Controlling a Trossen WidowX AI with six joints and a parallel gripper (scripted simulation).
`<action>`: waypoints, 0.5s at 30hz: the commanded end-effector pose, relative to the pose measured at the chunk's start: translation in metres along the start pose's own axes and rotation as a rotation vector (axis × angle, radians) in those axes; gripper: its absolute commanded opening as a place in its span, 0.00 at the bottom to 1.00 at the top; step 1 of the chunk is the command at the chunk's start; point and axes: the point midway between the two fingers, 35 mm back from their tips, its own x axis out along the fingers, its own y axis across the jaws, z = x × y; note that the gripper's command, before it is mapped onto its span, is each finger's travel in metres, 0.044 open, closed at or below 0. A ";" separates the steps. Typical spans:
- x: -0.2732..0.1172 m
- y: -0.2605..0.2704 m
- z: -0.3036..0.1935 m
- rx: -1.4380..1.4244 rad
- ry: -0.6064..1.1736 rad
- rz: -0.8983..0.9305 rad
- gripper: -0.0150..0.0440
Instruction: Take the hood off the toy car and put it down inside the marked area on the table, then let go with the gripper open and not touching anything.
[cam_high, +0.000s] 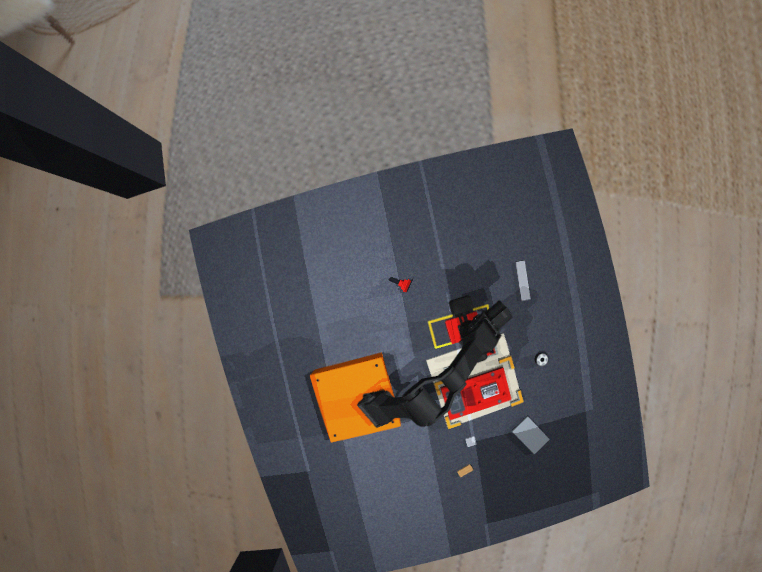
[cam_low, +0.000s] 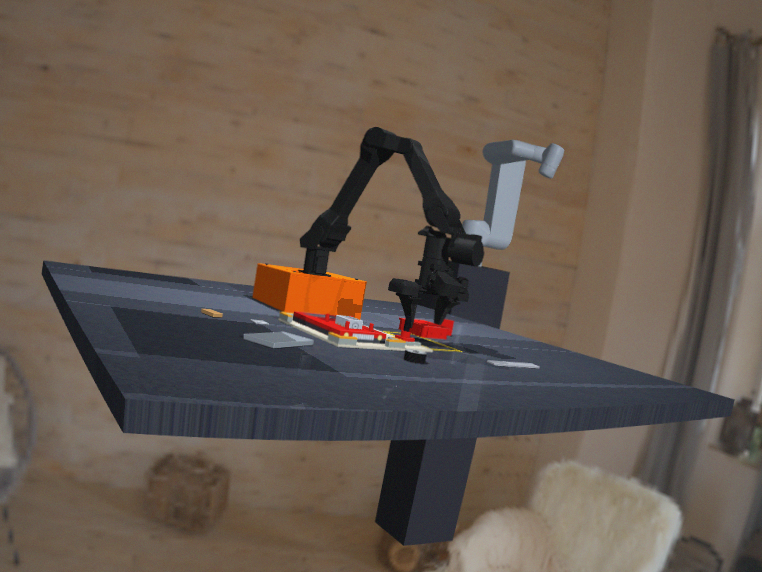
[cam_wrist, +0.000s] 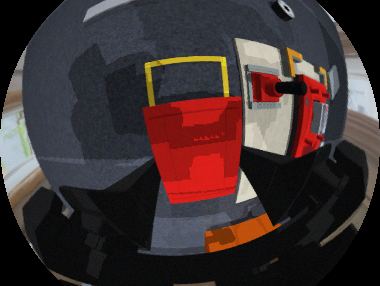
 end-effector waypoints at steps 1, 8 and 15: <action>0.002 0.000 0.000 0.004 -0.001 0.003 0.25; 0.005 0.000 0.000 0.004 -0.001 0.003 0.25; 0.009 0.000 0.000 0.004 -0.001 0.003 0.25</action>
